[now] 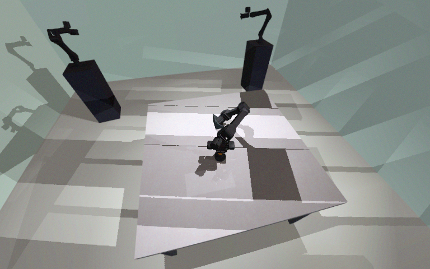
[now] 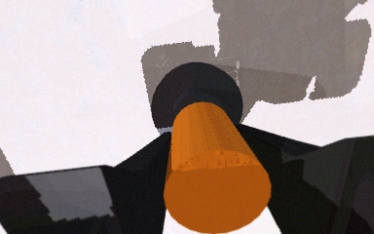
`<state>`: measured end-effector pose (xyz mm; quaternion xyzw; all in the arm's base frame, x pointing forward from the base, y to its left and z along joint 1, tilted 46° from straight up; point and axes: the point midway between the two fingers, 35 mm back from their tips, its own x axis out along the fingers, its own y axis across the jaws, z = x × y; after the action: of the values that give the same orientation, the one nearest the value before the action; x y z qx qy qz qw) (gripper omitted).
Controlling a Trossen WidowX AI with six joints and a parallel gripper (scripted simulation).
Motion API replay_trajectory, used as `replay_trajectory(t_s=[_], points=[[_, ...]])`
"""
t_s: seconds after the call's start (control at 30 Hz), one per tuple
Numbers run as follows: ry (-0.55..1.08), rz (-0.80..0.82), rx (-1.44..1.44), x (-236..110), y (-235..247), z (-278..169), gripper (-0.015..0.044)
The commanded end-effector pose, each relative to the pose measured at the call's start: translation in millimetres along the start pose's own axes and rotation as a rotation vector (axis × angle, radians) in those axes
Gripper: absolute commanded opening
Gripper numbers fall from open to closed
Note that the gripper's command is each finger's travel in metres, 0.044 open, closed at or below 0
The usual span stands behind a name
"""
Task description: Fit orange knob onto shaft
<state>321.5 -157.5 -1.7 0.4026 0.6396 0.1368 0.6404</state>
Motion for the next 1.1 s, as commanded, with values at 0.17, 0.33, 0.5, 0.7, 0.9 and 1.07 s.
replay_trajectory(t_s=[0.17,0.33,0.5,0.7,0.9,1.07], points=[[-0.003,0.002,-0.009,-3.0,0.8,1.4,0.0000],[-0.003,0.002,-0.020,-4.4,1.2,1.1,0.0000],[-0.003,0.002,-0.179,-2.9,0.9,0.4,0.0000],[-0.003,0.002,-0.218,-0.1,0.3,-0.1,0.0000],[-0.003,0.002,-0.218,1.5,0.6,1.0,0.0000],[-0.003,0.002,-0.218,1.3,0.6,1.0,0.0000]])
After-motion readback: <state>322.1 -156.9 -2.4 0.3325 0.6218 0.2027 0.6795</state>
